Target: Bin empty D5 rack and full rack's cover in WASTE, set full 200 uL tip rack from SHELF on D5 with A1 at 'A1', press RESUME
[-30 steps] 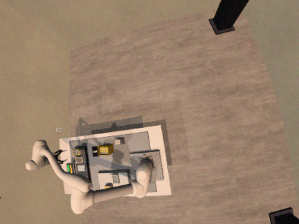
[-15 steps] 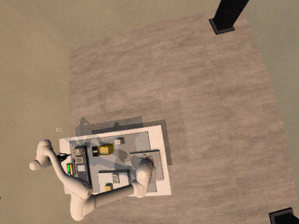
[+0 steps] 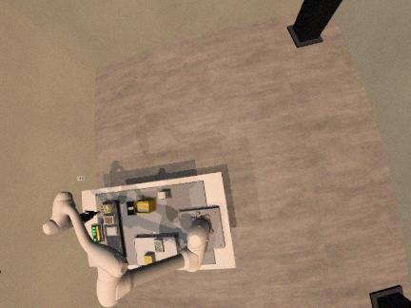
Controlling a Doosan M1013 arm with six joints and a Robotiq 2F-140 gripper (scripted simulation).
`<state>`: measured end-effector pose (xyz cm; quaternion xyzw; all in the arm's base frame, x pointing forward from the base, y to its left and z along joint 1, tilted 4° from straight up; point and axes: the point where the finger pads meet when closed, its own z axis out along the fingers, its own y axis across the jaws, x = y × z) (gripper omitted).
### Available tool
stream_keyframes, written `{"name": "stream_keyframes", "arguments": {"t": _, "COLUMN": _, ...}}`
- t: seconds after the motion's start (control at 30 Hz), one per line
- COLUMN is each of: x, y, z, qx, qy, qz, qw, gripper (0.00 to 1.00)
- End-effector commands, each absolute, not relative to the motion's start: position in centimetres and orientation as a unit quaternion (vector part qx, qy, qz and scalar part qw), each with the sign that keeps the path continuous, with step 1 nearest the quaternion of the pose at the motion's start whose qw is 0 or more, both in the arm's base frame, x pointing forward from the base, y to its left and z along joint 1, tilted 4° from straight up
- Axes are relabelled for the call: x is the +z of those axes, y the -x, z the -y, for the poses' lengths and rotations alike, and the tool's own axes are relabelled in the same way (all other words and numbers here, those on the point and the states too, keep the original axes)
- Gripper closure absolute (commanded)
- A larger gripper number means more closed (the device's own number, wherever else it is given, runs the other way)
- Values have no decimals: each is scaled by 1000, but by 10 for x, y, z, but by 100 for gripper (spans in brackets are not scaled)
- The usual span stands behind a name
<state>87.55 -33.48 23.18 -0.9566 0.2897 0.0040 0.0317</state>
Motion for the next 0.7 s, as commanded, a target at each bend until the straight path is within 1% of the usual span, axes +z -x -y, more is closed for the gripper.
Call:
{"name": "stream_keyframes", "arguments": {"t": 0.0, "x": 232, "y": -875, "z": 335, "qx": 5, "qy": 948, "qz": -316, "qw": 32, "gripper": 100}}
{"name": "stream_keyframes", "arguments": {"t": 0.47, "x": 232, "y": -875, "z": 335, "qx": 8, "qy": 905, "qz": -425, "qw": 31, "gripper": 100}}
{"name": "stream_keyframes", "arguments": {"t": 0.67, "x": 231, "y": -846, "z": 332, "qx": 10, "qy": 878, "qz": -478, "qw": 30, "gripper": 100}}
